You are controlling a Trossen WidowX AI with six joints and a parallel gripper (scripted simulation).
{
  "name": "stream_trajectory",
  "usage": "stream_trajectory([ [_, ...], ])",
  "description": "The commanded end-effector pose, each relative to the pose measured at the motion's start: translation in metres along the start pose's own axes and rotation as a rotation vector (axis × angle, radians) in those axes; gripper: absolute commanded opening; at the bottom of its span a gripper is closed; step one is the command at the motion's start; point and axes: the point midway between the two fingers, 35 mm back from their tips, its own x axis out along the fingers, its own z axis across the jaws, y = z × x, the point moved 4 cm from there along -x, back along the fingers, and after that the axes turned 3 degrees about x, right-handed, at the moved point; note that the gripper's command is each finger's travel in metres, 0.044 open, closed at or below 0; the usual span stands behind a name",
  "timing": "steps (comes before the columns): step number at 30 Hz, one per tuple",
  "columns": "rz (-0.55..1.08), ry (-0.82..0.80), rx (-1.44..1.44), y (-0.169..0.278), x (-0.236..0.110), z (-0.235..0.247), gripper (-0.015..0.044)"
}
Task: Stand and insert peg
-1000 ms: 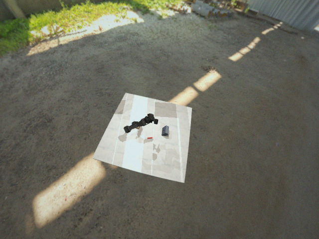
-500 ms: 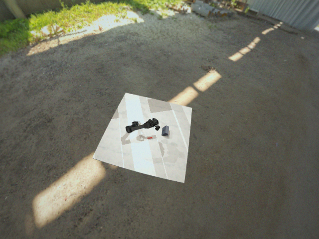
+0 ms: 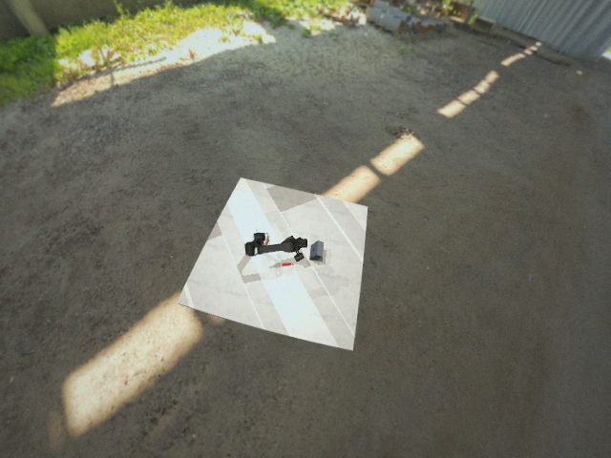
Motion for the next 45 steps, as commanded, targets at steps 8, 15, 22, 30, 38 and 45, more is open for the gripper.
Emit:
stream_trajectory([
  [8,0.224,0.075,0.252,0.036,0.054,-0.013,0.044],
  [15,0.274,0.097,0.305,0.045,0.065,-0.015,0.044],
  [22,0.273,0.096,0.305,0.047,0.076,-0.016,0.044],
  [30,0.272,0.095,0.306,0.05,0.088,-0.017,0.044],
  [38,0.272,0.095,0.306,0.053,0.101,-0.018,0.044],
  [45,0.272,0.096,0.306,0.057,0.112,-0.018,0.044],
])
